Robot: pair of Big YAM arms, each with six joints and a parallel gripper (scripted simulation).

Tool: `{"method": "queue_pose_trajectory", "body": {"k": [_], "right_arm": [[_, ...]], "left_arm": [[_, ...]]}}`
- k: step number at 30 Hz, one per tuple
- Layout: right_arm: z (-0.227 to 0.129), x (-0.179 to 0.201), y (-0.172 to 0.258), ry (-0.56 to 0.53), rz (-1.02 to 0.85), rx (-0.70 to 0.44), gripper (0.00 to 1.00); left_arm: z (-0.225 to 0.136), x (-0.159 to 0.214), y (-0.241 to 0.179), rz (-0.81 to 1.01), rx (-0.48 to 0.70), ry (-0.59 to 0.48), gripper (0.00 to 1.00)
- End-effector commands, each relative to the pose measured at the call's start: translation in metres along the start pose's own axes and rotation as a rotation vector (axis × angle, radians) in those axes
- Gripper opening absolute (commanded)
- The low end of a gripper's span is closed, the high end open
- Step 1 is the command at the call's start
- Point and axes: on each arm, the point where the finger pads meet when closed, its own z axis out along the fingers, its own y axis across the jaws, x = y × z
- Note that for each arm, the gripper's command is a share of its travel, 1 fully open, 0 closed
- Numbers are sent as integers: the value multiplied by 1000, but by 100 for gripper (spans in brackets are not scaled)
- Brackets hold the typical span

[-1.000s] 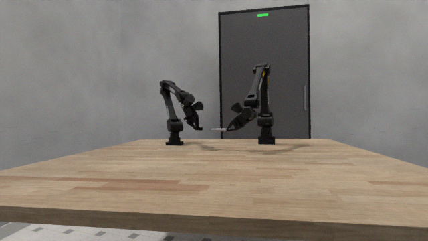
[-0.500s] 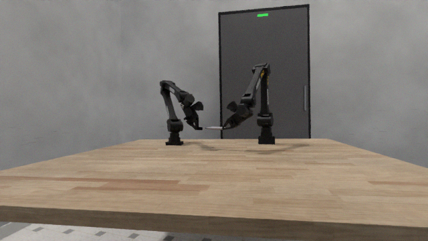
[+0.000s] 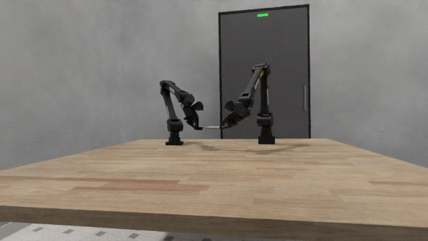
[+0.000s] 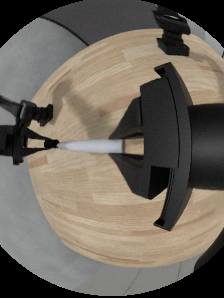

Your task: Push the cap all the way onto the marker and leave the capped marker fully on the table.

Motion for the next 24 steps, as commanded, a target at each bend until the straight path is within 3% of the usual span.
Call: {"method": "queue_pose_trajectory", "body": {"k": [1, 24], "right_arm": [[-7, -14, -7, -27, 5, 18, 12], [-7, -14, -7, -27, 5, 18, 12]], "left_arm": [[-2, 0, 3, -9, -11, -1, 11], [0, -12, 13, 13, -31, -12, 11]]}}
